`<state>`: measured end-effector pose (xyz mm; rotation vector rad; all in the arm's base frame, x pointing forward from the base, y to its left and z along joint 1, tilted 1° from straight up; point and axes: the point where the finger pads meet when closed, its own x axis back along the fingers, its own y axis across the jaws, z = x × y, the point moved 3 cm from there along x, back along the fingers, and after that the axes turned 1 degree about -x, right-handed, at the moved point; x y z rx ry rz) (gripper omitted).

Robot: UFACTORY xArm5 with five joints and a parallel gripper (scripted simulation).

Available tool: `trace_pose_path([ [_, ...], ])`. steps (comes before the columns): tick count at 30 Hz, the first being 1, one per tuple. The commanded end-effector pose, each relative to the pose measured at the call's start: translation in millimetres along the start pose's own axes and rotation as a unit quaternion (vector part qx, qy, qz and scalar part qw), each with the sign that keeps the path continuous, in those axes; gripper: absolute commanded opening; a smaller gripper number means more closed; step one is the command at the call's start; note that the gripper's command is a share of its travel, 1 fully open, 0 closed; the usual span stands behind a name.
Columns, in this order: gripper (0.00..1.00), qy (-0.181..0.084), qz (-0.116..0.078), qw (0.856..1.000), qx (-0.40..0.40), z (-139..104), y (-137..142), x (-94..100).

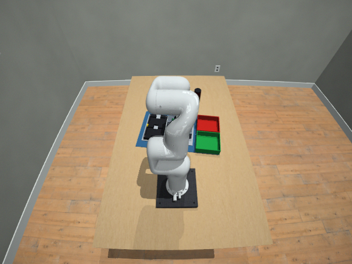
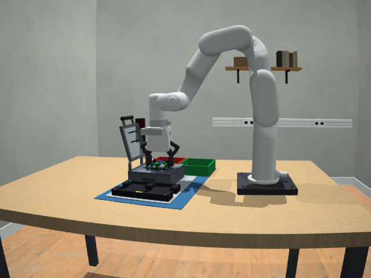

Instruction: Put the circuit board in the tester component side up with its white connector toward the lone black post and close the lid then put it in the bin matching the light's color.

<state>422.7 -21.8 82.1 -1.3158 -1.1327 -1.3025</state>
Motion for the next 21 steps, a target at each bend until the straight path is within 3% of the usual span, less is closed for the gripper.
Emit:
trace_pose_path([
  [1, 1.0, 0.0, -0.002, 1.0, 0.0, 0, 1, 1.3],
  [12, 1.0, 0.0, -0.002, 1.0, 0.0, 0, 1, 6.1],
  [21, 1.0, 0.0, -0.002, 1.0, 0.0, 0, 1, 45.7],
])
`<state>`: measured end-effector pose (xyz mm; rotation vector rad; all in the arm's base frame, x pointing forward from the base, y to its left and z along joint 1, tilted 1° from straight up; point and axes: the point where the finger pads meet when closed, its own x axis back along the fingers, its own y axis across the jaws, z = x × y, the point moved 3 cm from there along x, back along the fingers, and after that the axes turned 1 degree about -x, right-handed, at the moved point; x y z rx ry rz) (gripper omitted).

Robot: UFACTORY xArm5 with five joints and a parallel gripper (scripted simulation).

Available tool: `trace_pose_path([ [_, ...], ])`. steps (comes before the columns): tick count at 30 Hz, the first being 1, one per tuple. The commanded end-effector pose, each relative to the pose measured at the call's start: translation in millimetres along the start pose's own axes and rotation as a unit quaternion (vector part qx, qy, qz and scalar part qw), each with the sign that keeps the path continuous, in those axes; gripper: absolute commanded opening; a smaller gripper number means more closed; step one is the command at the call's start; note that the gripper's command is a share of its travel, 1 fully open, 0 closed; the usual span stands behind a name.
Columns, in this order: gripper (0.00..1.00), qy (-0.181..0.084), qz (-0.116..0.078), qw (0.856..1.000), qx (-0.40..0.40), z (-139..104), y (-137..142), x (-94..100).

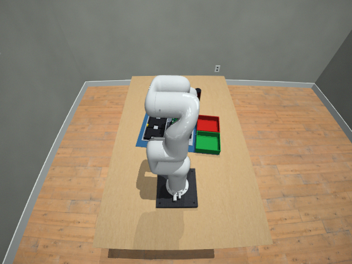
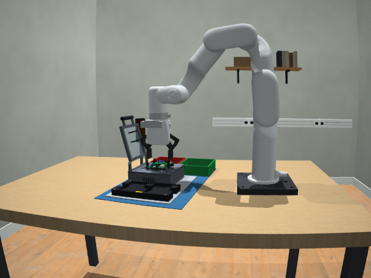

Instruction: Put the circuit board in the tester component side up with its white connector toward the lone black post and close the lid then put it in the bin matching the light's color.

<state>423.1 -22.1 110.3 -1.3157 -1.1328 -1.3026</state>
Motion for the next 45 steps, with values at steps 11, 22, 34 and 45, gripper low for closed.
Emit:
trace_pose_path([
  [11, 1.0, 0.0, -0.002, 1.0, 0.0, -1, 1, 105.0],
  [22, 1.0, 0.0, -0.002, 1.0, 0.0, -2, 1, 183.0],
  [34, 1.0, 0.0, -0.002, 1.0, 0.0, -2, 0, 226.6],
  [45, 0.52, 0.0, -0.002, 1.0, 0.0, -2, 0, 227.2],
])
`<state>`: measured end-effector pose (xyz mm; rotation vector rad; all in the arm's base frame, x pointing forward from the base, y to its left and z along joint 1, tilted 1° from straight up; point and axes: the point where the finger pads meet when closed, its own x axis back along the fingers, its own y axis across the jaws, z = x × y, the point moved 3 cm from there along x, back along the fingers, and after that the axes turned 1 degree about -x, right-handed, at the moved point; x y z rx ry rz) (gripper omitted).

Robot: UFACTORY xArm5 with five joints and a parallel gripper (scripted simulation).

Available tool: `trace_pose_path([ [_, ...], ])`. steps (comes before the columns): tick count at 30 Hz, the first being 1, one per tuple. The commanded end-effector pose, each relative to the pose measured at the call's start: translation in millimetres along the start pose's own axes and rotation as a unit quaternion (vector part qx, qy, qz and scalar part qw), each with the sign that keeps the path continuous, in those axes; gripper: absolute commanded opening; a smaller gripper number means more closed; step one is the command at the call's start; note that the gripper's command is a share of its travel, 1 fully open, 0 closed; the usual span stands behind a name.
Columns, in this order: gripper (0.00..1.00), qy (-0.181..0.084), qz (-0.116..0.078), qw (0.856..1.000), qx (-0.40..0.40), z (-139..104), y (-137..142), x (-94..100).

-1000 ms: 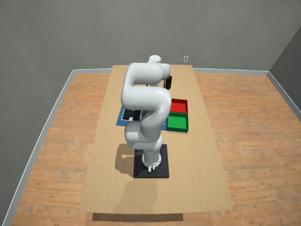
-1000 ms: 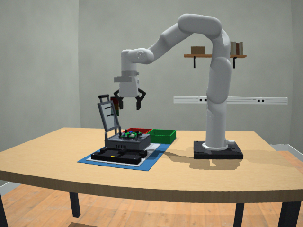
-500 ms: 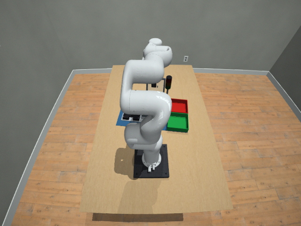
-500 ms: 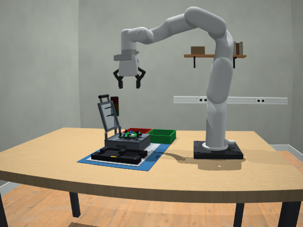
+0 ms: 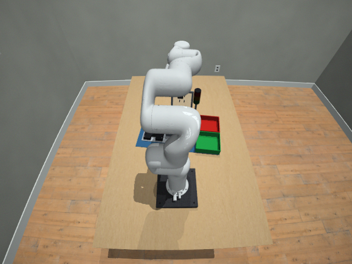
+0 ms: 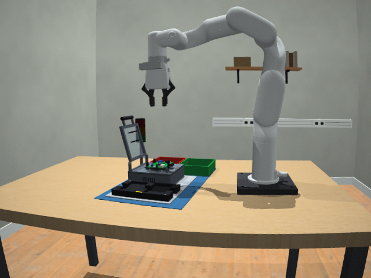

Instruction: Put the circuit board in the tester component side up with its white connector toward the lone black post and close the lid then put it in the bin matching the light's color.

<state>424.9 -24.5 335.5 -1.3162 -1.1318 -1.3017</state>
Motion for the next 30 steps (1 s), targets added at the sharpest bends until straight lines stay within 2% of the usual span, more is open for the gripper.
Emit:
trace_pose_path([
  [1, 0.52, 0.0, -0.002, 1.0, 0.0, 0, 1, 1.9],
  [7, 0.52, 0.0, -0.002, 1.0, 0.0, 0, 2, 1.9],
  [10, 0.52, 0.0, -0.002, 1.0, 0.0, 0, 12, 2.0],
  [22, 0.52, 0.0, -0.002, 1.0, 0.0, 2, 108, 2.4],
  [24, 0.52, 0.0, -0.002, 1.0, 0.0, 2, 108, 2.4],
  [30, 0.52, 0.0, -0.002, 1.0, 0.0, 2, 140, 2.5],
])
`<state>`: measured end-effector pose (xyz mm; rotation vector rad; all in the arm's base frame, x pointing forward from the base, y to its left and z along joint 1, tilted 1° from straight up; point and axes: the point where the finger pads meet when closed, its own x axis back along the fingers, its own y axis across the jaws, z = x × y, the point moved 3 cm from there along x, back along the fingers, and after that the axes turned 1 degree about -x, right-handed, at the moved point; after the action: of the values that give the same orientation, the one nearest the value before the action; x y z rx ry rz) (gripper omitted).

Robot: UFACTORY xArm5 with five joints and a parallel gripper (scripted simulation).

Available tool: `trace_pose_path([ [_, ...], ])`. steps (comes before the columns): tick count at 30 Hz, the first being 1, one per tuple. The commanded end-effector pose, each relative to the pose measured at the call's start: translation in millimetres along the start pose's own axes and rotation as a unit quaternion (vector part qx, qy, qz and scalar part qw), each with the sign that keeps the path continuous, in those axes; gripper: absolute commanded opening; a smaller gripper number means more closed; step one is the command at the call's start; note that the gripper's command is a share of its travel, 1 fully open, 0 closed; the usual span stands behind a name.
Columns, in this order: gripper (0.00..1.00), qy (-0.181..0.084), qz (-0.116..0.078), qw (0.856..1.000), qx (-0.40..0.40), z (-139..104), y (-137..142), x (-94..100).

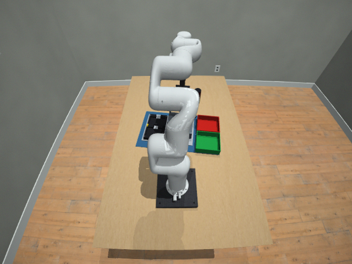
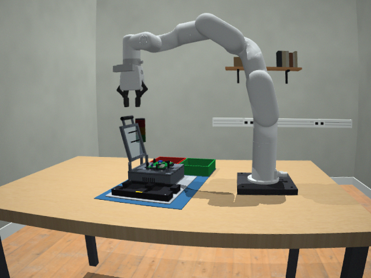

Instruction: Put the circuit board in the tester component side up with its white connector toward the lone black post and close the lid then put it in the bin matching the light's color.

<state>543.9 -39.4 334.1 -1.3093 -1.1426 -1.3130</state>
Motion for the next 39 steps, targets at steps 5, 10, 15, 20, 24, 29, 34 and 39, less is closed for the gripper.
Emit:
trace_pose_path([
  [5, 0.52, 0.0, 0.005, 1.0, 0.0, 1, 26, 2.1],
  [10, 0.52, 0.0, 0.005, 1.0, 0.0, 1, 26, 1.9],
  [15, 0.52, 0.0, 0.005, 1.0, 0.0, 1, 26, 0.1],
  [20, 0.52, 0.0, 0.005, 1.0, 0.0, 1, 26, -5.1],
  [24, 0.52, 0.0, 0.005, 1.0, 0.0, 1, 26, -10.2],
  [29, 0.52, 0.0, 0.005, 1.0, 0.0, 1, 26, -13.5],
  [34, 0.52, 0.0, 0.005, 1.0, 0.0, 1, 26, -16.4],
  [39, 0.52, 0.0, 0.005, 1.0, 0.0, 1, 26, -16.6],
])
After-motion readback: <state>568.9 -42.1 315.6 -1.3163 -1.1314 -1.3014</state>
